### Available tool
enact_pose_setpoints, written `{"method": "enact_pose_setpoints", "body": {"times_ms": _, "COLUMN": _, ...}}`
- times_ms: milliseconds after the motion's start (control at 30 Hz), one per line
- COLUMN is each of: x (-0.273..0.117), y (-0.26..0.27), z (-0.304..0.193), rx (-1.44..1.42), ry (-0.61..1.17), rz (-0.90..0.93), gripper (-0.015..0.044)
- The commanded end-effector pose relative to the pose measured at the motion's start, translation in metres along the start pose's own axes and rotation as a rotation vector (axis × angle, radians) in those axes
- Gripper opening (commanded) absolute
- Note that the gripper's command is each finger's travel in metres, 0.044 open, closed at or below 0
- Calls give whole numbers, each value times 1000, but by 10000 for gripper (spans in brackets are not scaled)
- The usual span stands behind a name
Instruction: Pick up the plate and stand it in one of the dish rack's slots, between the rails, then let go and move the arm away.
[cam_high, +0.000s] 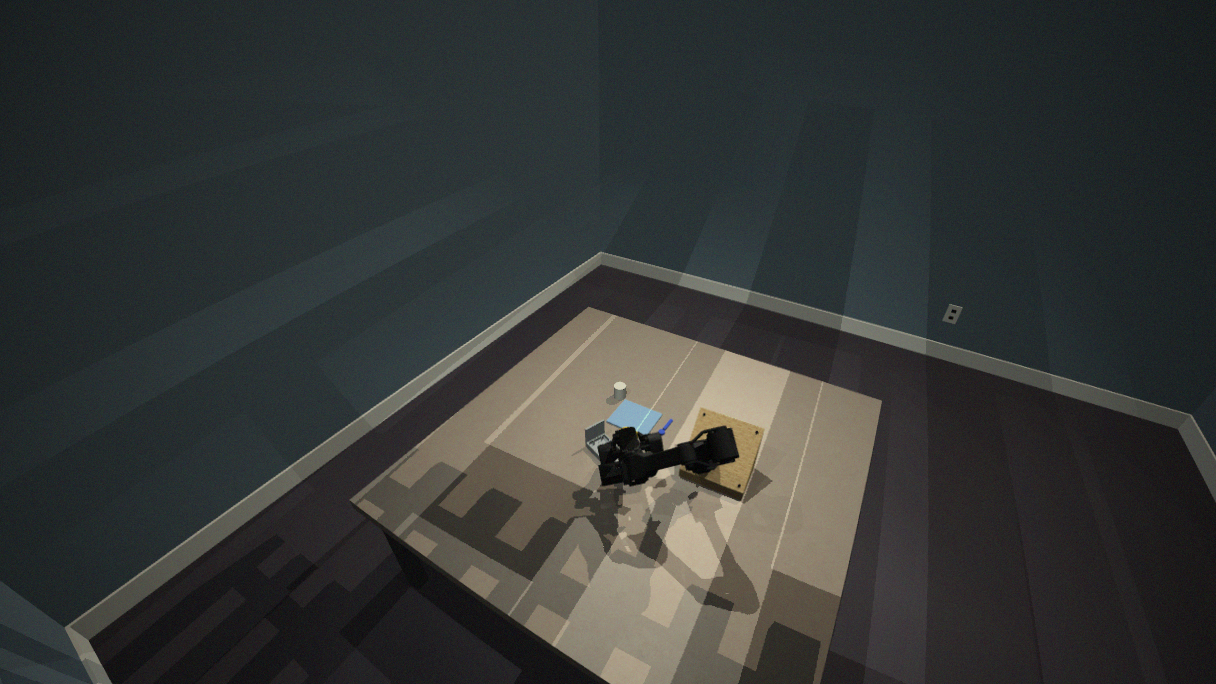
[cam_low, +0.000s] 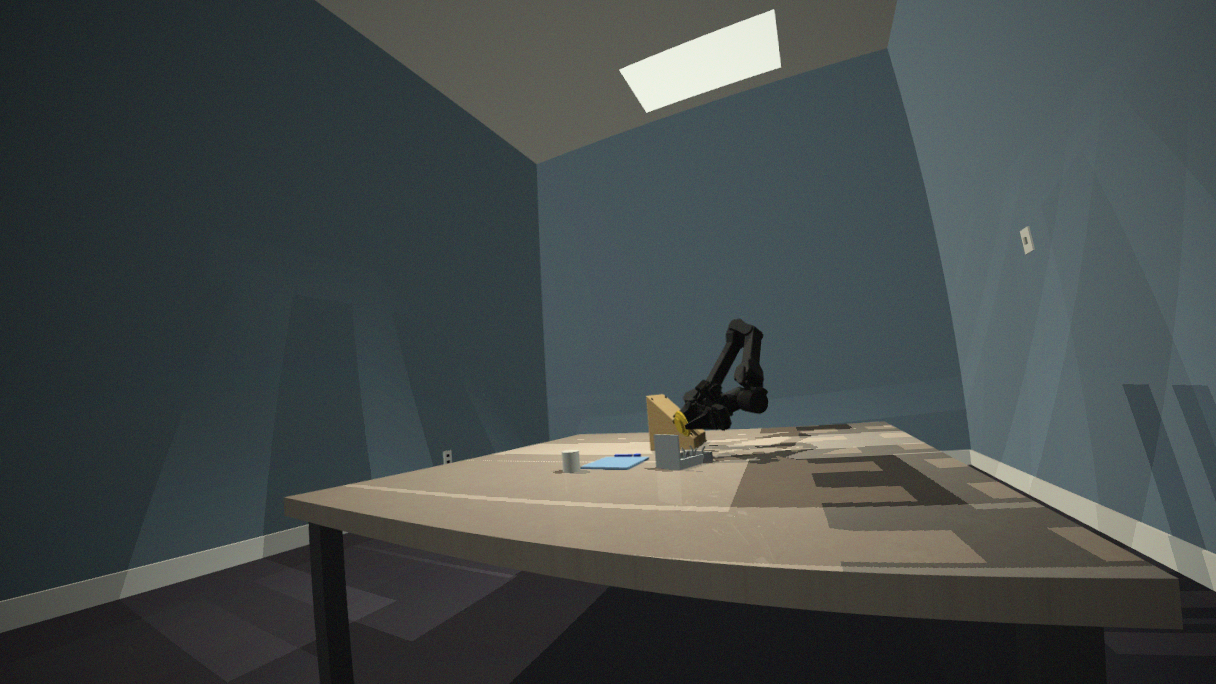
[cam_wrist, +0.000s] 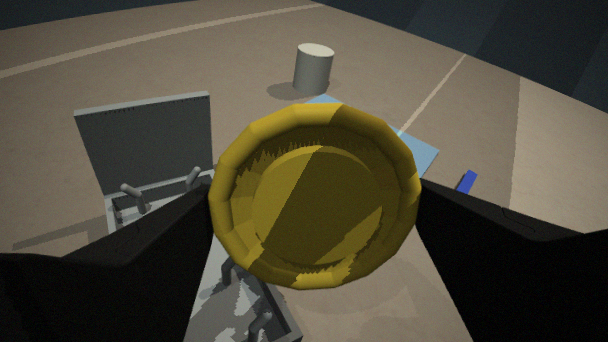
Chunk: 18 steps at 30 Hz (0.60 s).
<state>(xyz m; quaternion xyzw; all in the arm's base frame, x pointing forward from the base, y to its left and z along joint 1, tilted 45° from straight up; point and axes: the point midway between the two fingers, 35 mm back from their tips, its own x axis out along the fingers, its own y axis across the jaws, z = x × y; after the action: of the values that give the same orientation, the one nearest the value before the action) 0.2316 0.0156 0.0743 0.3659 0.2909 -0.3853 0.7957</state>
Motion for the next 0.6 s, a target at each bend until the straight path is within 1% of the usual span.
{"method": "enact_pose_setpoints", "body": {"times_ms": 0, "x": -3, "y": 1, "z": -2, "rx": -6, "ry": -56, "rz": 64, "gripper": 0}}
{"method": "enact_pose_setpoints", "body": {"times_ms": 567, "x": -25, "y": 9, "z": -11, "rx": 5, "ry": -239, "rz": 333, "gripper": 0}}
